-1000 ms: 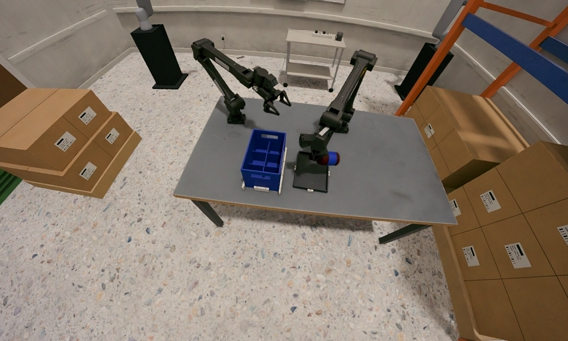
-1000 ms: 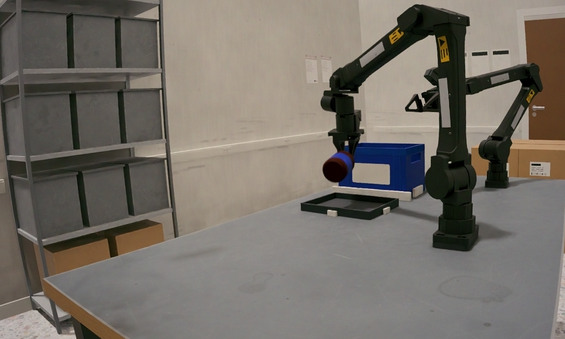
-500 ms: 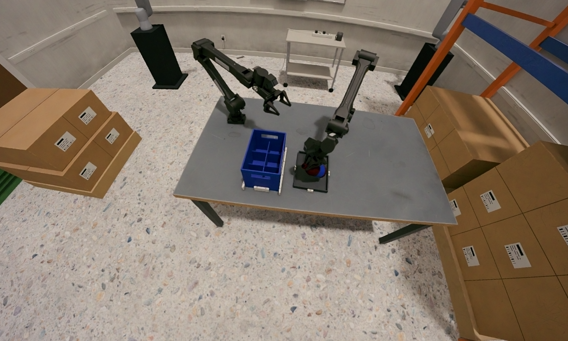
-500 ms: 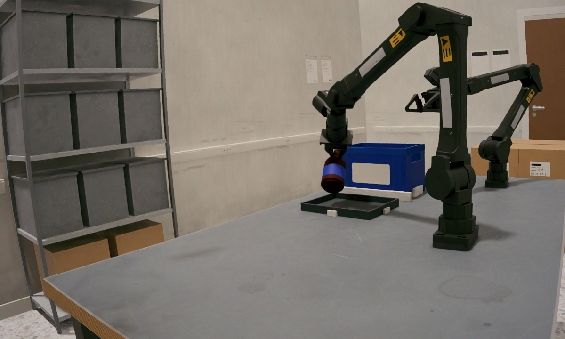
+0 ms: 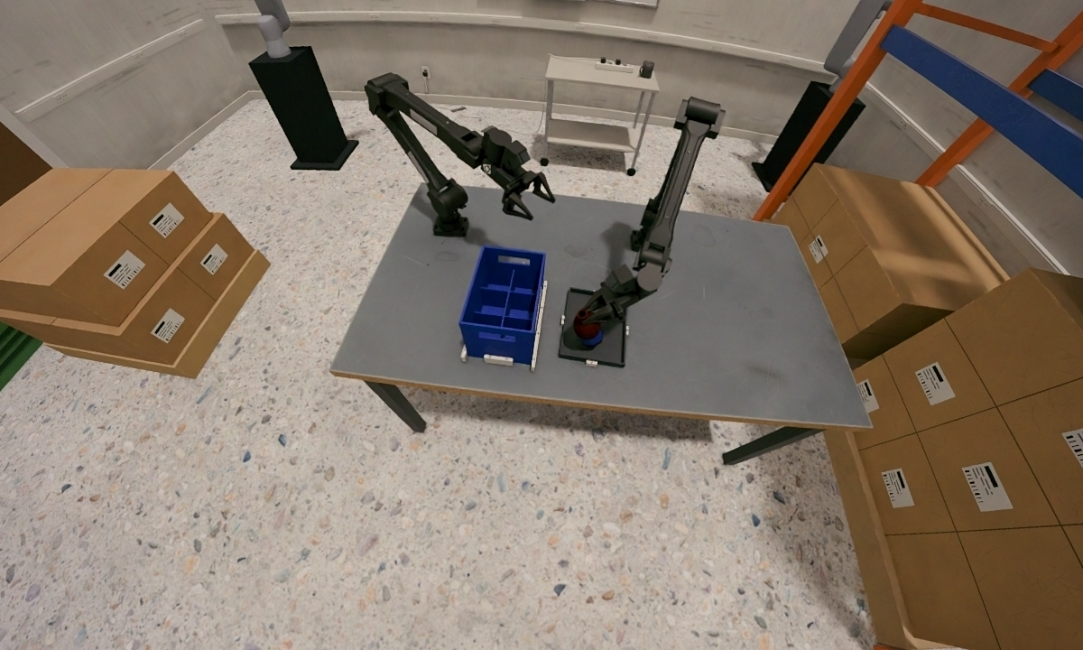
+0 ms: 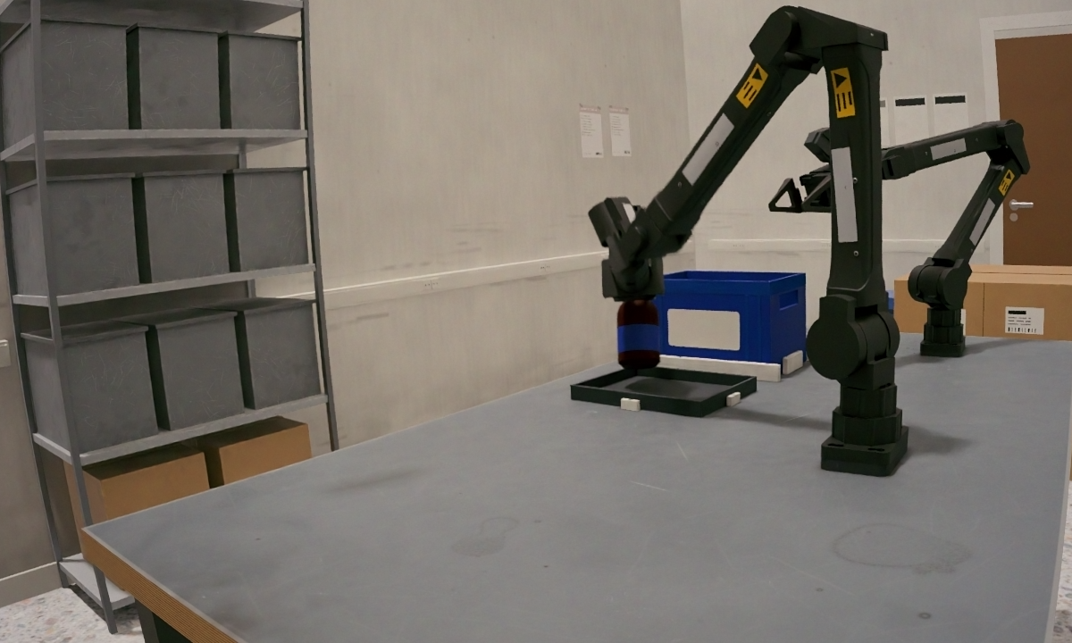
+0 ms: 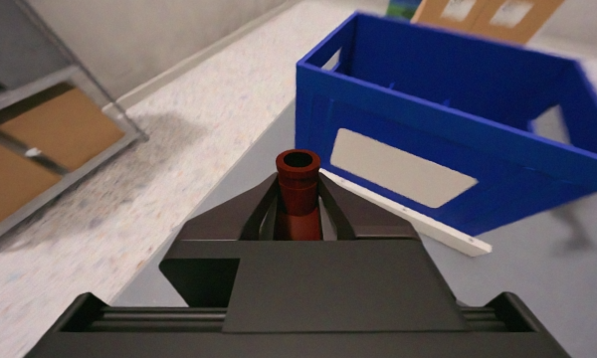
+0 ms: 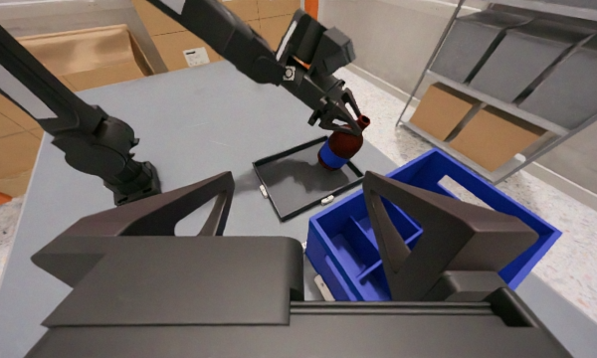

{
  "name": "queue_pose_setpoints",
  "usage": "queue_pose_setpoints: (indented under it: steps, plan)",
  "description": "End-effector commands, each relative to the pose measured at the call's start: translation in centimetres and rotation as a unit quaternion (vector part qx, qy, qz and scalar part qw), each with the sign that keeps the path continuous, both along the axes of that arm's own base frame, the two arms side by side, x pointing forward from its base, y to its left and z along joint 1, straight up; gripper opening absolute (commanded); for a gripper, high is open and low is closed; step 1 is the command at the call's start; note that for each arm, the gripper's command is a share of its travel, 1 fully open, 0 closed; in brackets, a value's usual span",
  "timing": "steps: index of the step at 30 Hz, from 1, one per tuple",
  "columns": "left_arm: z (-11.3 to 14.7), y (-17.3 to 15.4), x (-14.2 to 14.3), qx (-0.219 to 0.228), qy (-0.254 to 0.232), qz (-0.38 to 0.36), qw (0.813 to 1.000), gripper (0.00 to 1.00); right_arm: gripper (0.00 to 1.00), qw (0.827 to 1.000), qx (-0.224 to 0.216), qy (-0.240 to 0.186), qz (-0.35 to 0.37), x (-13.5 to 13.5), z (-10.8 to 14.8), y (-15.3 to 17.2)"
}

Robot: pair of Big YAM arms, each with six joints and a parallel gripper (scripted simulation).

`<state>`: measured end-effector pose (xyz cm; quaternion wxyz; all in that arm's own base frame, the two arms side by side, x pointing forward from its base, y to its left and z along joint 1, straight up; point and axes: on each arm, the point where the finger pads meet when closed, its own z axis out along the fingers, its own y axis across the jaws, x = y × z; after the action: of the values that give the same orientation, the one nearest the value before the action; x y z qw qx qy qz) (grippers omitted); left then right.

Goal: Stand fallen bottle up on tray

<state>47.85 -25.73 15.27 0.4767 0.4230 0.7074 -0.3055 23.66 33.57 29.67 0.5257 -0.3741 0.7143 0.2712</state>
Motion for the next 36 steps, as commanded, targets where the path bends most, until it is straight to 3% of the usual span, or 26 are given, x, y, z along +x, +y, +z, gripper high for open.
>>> queue_pose_setpoints:
  steps: [1, 10, 16, 21, 24, 34, 36]
  plan:
    - [2.1, 1.2, 0.6, -0.079, -0.026, 0.018, 0.996, 0.20, 1.00, 1.000, 0.015, -0.007, -0.003, 0.2, 1.1, 0.1]
    - [1.9, 4.1, -5.1, -0.160, -0.054, -0.050, 0.984, 0.20, 1.00, 1.000, 0.015, -0.007, -0.003, 0.2, 1.1, 0.1]
    - [2.4, 4.8, -5.9, -0.165, -0.080, -0.070, 0.980, 0.20, 1.00, 1.000, 0.015, -0.007, -0.003, 0.2, 1.1, 0.1]
    - [-1.0, 6.2, -8.6, -0.151, -0.068, -0.073, 0.983, 0.20, 1.00, 1.000, 0.015, -0.007, -0.003, 0.2, 1.1, 0.1]
    - [0.5, 6.1, -7.7, -0.155, -0.081, -0.074, 0.982, 0.20, 1.00, 1.000, 0.015, -0.007, -0.003, 0.2, 1.1, 0.1]
    - [0.5, 5.7, -8.0, -0.155, -0.080, -0.079, 0.981, 0.20, 1.00, 1.000, 0.015, -0.007, -0.003, 0.2, 1.1, 0.1]
    - [2.3, 5.5, -7.0, -0.156, -0.090, -0.081, 0.980, 0.20, 1.00, 1.000, 0.015, -0.007, -0.003, 0.2, 1.1, 0.1]
